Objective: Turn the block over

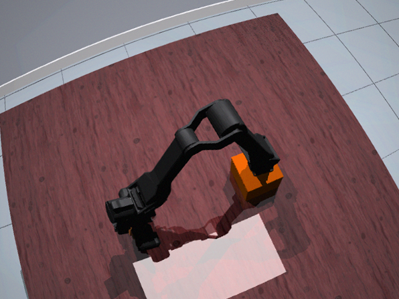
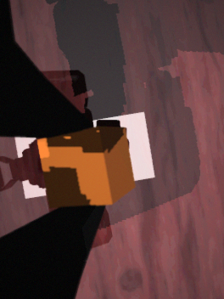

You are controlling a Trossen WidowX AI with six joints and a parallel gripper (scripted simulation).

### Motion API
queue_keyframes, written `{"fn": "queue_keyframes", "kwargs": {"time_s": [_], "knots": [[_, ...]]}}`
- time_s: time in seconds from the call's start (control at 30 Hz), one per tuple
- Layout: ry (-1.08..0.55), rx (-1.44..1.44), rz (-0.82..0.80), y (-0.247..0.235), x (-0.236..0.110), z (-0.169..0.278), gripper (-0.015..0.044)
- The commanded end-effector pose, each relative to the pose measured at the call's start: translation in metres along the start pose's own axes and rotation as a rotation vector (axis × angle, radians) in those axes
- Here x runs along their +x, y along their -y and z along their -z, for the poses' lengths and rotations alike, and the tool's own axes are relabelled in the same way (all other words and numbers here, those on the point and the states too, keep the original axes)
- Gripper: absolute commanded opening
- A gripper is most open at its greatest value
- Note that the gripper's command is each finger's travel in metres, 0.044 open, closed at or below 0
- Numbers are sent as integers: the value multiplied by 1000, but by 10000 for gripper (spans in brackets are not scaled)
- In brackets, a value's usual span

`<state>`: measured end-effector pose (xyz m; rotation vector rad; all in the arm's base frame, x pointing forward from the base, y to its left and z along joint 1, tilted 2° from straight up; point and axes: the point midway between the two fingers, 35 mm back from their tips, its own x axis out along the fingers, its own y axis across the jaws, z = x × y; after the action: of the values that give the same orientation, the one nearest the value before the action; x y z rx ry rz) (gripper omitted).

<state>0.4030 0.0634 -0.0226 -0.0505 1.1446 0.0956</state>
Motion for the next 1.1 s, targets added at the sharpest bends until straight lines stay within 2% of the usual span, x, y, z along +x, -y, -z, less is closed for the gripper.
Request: {"fn": "queue_keyframes", "kwargs": {"time_s": [0.0, 0.3, 0.7, 1.07], "knots": [[65, 5, 4, 1, -5, 0, 0], [109, 6, 4, 1, -5, 1, 0], [290, 2, 5, 0, 20, 1, 0], [459, 4, 5, 0, 27, 7, 0]]}}
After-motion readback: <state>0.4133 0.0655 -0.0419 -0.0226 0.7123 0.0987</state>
